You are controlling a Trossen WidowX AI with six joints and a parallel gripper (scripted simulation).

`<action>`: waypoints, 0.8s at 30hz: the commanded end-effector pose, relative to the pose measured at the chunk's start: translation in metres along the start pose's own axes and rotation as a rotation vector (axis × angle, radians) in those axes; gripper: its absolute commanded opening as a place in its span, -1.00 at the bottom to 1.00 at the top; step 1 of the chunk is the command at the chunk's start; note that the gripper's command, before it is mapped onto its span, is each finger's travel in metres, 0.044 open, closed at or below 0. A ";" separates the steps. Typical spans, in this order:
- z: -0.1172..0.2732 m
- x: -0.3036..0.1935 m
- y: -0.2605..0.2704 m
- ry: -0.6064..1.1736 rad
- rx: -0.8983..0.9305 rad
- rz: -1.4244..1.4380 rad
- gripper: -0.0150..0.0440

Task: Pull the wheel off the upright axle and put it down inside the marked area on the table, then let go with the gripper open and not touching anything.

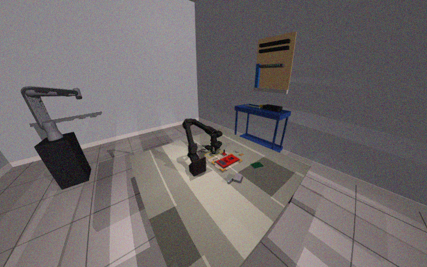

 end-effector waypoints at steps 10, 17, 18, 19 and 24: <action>0.033 0.001 0.002 -0.004 -0.001 0.000 0.53; 0.053 0.003 0.002 -0.009 0.009 -0.004 0.61; 0.057 0.007 -0.002 -0.011 0.008 -0.004 0.70; 0.063 0.012 -0.009 -0.015 0.008 -0.005 0.79; 0.094 0.038 -0.053 -0.017 -0.001 -0.006 1.00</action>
Point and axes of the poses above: the point midway between the two fingers, 35 mm back from their tips, its own z axis back along the fingers, its own y axis across the jaws, x = y × z, the point moved 1 cm from there along z, back along the fingers, and after that the axes turned 5 degrees about -z, right-handed, at the moved point
